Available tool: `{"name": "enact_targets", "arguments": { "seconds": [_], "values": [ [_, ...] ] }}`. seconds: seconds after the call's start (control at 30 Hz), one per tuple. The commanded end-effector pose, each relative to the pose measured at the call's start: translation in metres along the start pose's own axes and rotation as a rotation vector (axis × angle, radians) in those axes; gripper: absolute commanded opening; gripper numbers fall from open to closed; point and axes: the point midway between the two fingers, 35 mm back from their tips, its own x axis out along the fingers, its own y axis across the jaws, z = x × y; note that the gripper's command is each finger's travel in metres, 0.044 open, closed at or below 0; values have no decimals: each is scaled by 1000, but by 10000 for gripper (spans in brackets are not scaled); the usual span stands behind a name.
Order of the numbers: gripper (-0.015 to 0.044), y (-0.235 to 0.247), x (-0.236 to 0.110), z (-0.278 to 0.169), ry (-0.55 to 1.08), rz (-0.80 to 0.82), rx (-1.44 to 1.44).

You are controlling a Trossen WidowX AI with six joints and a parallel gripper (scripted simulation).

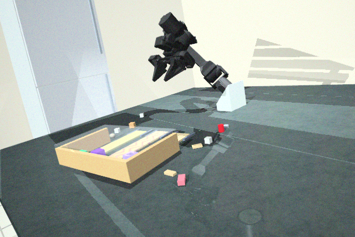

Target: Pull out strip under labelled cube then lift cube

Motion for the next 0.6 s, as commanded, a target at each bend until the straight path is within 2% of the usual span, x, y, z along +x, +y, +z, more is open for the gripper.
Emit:
{"name": "enact_targets", "arguments": {
  "seconds": [0.0,0.23,0.4,0.57],
  "values": [
    [190,19,26,-4,167,46,-58],
    [6,42,65,-28,526,100,-134],
    [0,50,83,-53,801,103,-169],
    [0,52,86,-56,840,101,-173]
  ]
}}
